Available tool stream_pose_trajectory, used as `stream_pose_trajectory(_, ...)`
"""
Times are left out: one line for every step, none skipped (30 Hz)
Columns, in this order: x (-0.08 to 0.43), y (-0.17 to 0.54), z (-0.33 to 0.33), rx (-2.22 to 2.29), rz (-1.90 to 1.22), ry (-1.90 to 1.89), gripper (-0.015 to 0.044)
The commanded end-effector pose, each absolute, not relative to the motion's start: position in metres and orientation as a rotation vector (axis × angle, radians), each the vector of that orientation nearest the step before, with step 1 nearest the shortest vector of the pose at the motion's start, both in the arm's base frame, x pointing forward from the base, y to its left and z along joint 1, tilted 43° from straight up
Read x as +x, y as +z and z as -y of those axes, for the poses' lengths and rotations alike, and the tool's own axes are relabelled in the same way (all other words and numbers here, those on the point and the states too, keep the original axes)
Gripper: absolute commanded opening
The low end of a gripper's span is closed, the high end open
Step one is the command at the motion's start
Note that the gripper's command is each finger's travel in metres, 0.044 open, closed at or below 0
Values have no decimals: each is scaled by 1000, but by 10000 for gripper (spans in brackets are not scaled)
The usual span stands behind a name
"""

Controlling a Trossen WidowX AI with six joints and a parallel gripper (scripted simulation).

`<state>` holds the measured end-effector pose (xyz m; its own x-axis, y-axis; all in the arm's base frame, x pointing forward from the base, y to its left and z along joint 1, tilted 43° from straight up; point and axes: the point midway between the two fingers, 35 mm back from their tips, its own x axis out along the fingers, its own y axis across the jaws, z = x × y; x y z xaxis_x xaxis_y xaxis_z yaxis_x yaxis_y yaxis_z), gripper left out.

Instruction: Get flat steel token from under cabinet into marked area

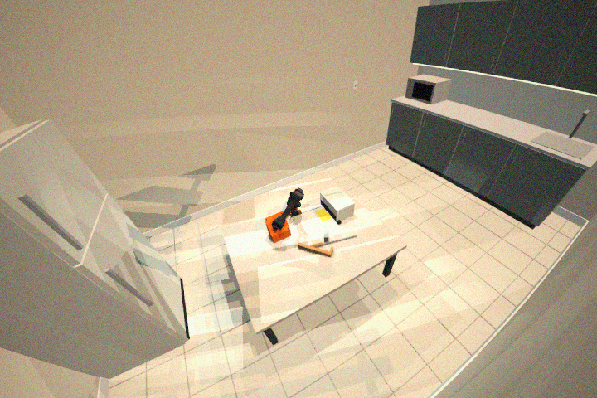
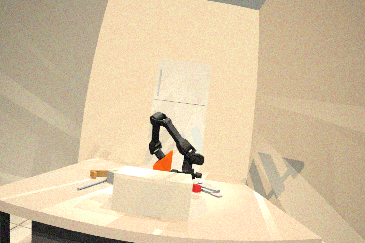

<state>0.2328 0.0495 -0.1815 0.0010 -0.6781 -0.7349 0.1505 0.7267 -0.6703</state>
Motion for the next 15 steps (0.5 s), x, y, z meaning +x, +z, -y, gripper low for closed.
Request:
stream_pose_trajectory(233, -181, -50, -466, -1434, -688, 169)
stream_pose_trajectory(233, -181, -50, -466, -1434, -688, 162)
stream_pose_trajectory(233, -181, -50, -466, -1434, -688, 156)
stream_pose_trajectory(233, -181, -50, -466, -1434, -688, 149)
stream_pose_trajectory(233, -181, -50, -466, -1434, -688, 142)
stream_pose_trajectory(233, -181, -50, -466, -1434, -688, 136)
stream_pose_trajectory(233, -181, -50, -466, -1434, -688, 129)
stream_pose_trajectory(233, -181, -50, -466, -1434, -688, 122)
stream_pose_trajectory(233, -181, -50, -466, -1434, -688, 116)
stream_pose_trajectory(233, -181, -50, -466, -1434, -688, 109)
stream_pose_trajectory(233, -181, -50, -466, -1434, -688, 83)
stream_pose_trajectory(233, -181, -50, -466, -1434, -688, 57)
stream_pose_trajectory(233, -181, -50, -466, -1434, -688, 30)
stream_pose_trajectory(233, -181, -50, -466, -1434, -688, 4)
stream_pose_trajectory(232, -181, -50, -466, -1434, -688, 0)
